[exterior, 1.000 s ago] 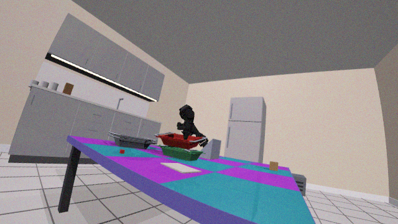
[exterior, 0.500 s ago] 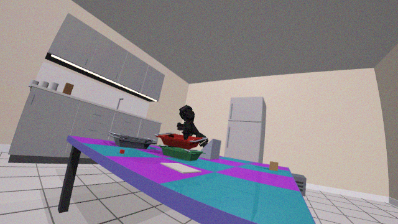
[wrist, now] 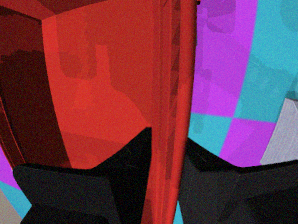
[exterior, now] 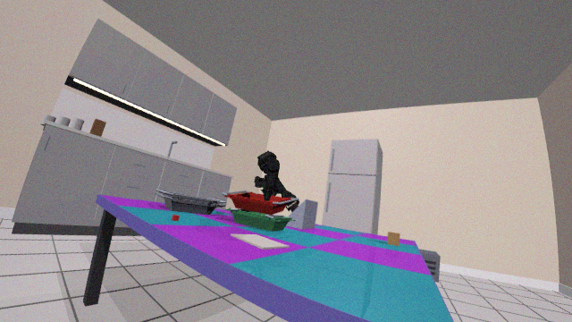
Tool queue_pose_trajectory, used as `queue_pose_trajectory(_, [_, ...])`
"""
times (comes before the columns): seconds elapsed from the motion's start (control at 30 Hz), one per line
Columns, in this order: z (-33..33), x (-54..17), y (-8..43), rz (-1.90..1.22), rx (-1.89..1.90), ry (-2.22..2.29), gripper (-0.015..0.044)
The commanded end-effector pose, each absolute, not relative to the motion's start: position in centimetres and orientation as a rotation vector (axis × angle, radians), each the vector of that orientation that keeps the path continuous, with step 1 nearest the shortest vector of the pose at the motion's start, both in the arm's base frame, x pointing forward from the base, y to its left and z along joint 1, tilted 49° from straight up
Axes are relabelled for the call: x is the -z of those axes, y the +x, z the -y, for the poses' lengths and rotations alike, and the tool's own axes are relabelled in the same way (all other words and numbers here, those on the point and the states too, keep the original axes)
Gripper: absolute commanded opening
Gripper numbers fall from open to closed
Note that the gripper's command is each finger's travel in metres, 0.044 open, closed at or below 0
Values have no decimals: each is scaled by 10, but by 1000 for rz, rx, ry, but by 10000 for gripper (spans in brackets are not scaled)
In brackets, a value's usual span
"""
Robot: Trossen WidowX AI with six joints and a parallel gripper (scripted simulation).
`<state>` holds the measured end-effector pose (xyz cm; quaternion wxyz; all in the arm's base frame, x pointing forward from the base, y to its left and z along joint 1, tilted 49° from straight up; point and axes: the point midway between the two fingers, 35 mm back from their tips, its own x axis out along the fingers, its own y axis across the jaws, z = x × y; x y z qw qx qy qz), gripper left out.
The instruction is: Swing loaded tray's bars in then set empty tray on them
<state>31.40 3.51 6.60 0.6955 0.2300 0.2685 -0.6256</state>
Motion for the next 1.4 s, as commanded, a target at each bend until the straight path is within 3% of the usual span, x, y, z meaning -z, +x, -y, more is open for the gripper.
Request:
queue_pose_trajectory(0.0, [-31,-60,307,-636,1419,486,0])
queue_pose_trajectory(1.37, [-27,-53,304,-636,1419,486,0])
